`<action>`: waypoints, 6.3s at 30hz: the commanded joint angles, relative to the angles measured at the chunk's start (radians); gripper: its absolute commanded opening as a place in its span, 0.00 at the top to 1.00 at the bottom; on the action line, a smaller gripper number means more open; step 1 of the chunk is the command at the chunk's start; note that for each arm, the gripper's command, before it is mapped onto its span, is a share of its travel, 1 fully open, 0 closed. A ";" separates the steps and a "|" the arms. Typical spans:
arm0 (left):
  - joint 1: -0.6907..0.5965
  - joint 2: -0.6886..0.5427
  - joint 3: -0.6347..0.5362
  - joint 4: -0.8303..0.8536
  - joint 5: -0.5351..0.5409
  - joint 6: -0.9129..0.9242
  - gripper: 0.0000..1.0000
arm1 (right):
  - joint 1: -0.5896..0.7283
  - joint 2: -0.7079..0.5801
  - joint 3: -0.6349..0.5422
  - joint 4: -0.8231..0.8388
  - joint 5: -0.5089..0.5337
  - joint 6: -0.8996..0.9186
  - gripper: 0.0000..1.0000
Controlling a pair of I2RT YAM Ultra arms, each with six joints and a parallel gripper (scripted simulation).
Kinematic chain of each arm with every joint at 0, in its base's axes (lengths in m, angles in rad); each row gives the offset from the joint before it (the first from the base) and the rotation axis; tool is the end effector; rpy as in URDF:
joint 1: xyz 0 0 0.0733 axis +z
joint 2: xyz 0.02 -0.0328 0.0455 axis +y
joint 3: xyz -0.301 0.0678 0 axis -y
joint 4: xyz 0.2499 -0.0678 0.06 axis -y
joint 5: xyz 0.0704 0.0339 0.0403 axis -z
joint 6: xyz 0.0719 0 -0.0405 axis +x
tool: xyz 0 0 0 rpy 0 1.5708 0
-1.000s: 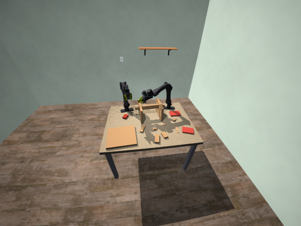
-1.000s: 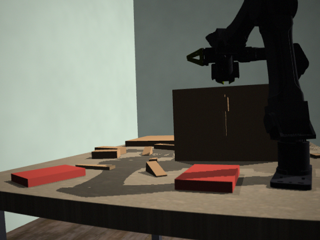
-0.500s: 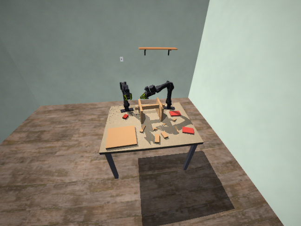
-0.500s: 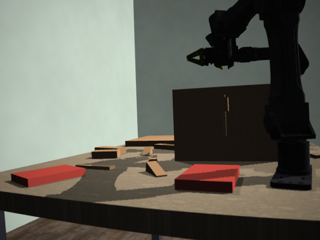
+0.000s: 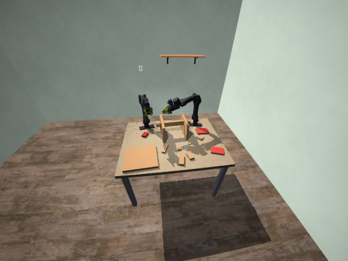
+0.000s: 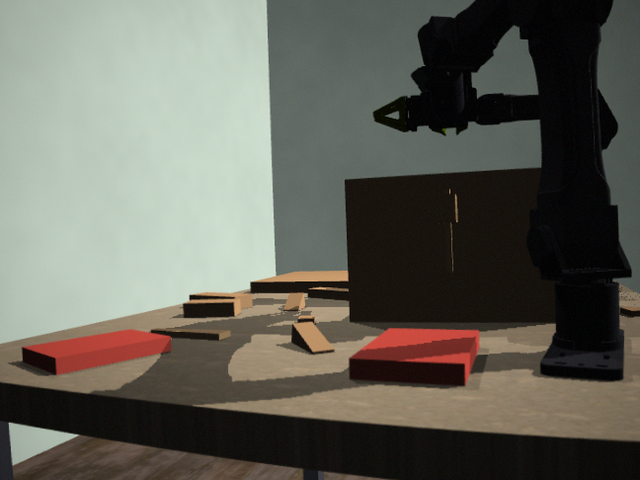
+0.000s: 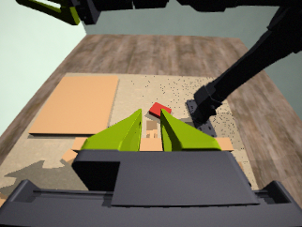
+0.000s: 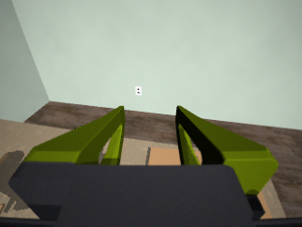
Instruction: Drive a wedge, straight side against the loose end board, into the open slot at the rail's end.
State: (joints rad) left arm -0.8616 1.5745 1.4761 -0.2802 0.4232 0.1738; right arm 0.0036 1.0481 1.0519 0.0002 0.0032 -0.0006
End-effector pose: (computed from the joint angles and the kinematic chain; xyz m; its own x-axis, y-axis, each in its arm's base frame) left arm 0.2402 -0.3236 0.4045 -0.0745 0.3289 -0.9414 0.9679 0.2511 0.0112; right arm 0.2617 0.0018 0.4409 0.0040 -0.0006 -1.0000 -0.0004 1.0000 -0.0006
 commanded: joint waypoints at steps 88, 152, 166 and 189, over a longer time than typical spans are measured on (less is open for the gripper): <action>0.769 -0.494 -0.383 0.284 -0.395 -0.165 0.78 | -0.011 -0.025 0.014 -0.001 -0.004 0.005 0.57; 0.856 -0.545 -0.389 0.303 -0.425 -0.178 0.78 | 0.508 0.130 0.233 -0.913 0.272 0.583 1.00; 0.856 -0.545 -0.389 0.303 -0.425 -0.178 0.78 | 0.718 0.201 0.329 -1.250 0.368 0.801 1.00; 0.856 -0.545 -0.389 0.303 -0.425 -0.178 0.78 | 0.820 0.192 0.291 -1.354 0.412 0.888 1.00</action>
State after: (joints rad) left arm 0.0032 1.0454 1.0485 0.0021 0.0029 0.0002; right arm 0.8246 1.2640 1.3781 -1.3731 0.3988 0.8879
